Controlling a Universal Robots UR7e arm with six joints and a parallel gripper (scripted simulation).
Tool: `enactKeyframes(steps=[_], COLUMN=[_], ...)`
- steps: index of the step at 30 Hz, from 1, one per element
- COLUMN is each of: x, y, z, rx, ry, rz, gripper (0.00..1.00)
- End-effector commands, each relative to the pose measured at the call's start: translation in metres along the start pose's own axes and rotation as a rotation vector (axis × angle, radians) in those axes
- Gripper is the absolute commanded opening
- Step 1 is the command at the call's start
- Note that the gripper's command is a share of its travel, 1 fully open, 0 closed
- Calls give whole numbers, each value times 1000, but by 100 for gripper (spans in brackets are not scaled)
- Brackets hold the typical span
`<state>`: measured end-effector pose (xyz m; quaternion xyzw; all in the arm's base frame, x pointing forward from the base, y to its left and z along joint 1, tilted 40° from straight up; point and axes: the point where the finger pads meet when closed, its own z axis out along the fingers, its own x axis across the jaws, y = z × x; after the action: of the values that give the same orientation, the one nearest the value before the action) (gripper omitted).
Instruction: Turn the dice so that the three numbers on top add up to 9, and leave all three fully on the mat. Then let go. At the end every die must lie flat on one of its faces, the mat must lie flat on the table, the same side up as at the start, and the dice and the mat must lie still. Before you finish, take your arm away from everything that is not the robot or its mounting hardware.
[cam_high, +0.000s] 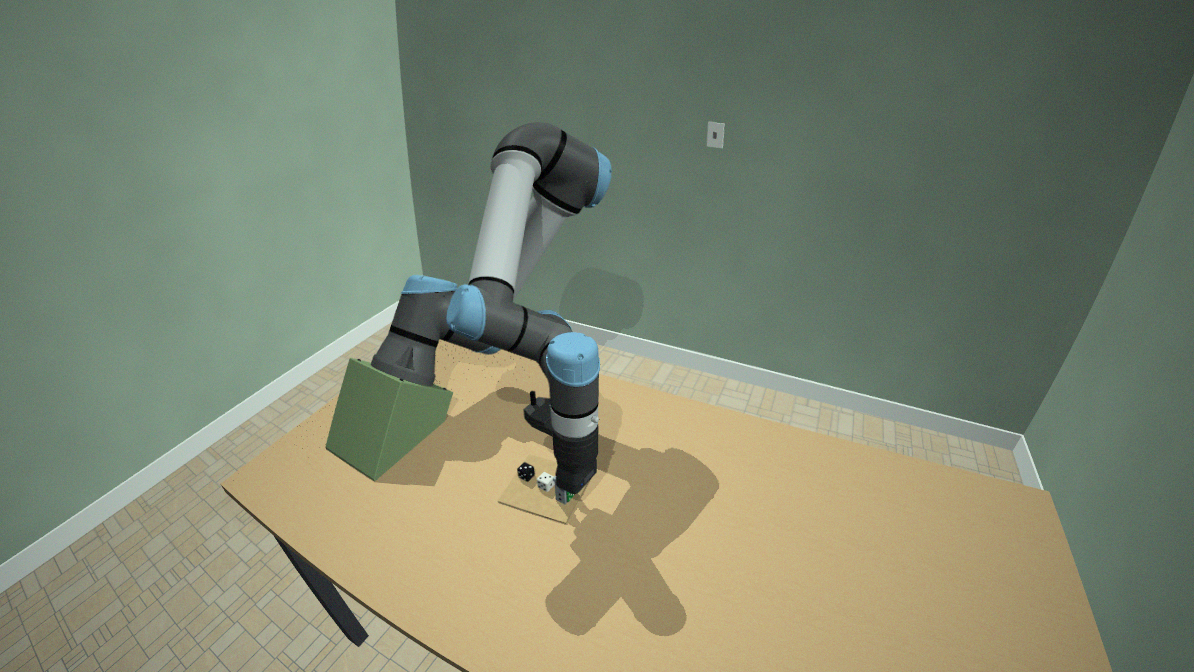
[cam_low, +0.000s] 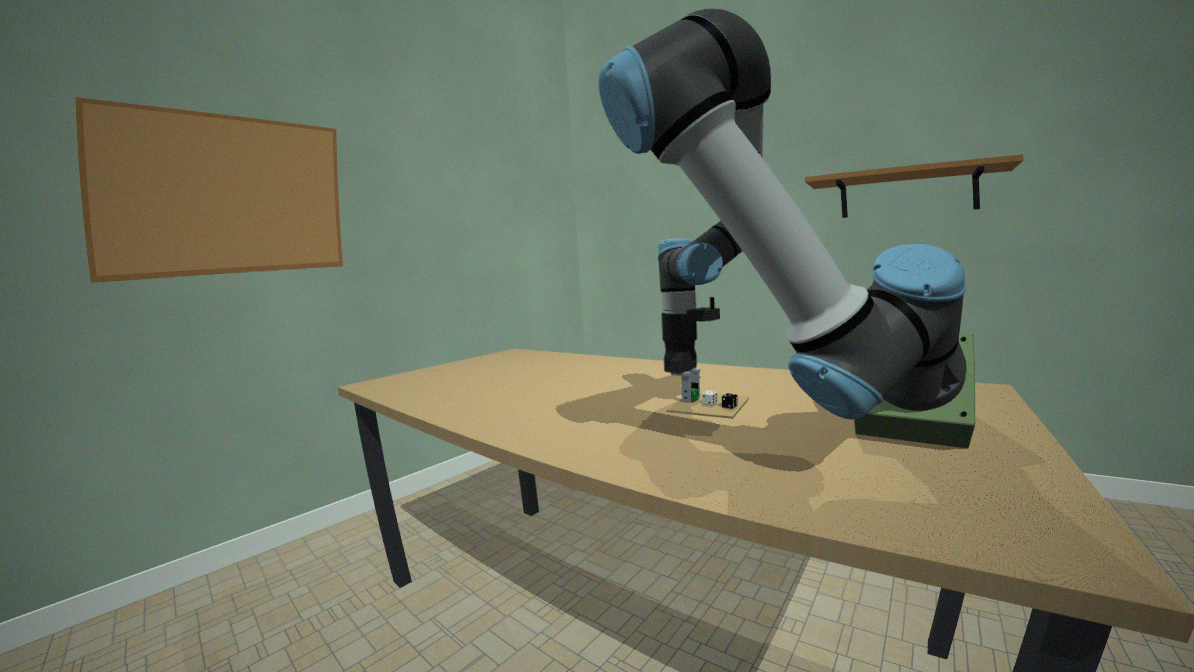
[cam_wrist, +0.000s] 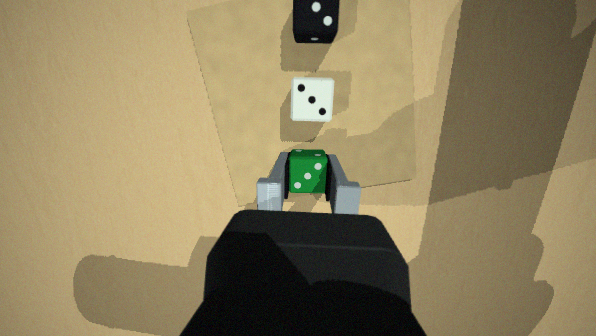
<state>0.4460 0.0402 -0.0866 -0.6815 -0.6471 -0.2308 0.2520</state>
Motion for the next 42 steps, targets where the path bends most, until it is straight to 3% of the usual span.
enactKeyframes(steps=[1,30,34,38,39,41,42], x=[0,0,0,0,0,0,0], y=[0,0,0,0,0,0,0], z=[0,0,0,0,0,0,0], rx=[-1,-1,-1,-1,-1,-1,-1], ry=[-1,-1,-1,-1,-1,-1,-1], rz=[0,0,0,0,0,0,0], gripper=[49,49,61,61,67,67,73])
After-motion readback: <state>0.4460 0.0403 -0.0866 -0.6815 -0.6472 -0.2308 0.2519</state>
